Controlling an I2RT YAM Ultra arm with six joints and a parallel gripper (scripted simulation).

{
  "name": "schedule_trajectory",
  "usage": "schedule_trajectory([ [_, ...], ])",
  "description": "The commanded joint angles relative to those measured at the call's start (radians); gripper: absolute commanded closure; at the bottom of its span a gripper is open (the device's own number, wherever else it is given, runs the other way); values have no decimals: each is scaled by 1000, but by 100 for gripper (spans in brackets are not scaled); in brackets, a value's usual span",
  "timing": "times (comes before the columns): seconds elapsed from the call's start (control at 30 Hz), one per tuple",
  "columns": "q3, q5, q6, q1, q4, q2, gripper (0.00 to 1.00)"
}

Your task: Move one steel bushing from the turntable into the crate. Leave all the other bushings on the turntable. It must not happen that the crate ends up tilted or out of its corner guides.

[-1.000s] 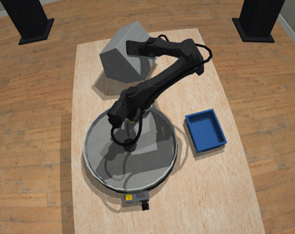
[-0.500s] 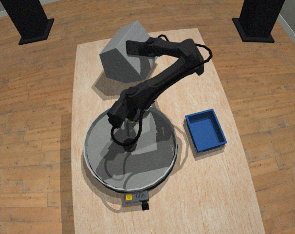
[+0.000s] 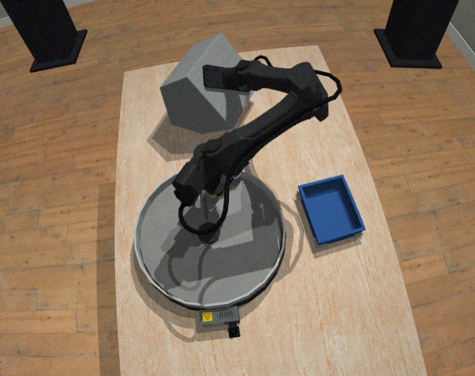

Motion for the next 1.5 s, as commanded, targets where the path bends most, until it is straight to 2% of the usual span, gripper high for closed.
schedule_trajectory([
  [0.0, 33, -5, 6, -20, -5, 8, 85],
  [0.3, 26, -8, 26, 11, 35, 17, 85],
  [0.4, -21, -10, 45, 15, 60, 9, 85],
  [0.63, -35, -7, 83, 31, 110, 11, 85],
  [1.47, -23, -7, 86, 28, 118, 11, 85],
])
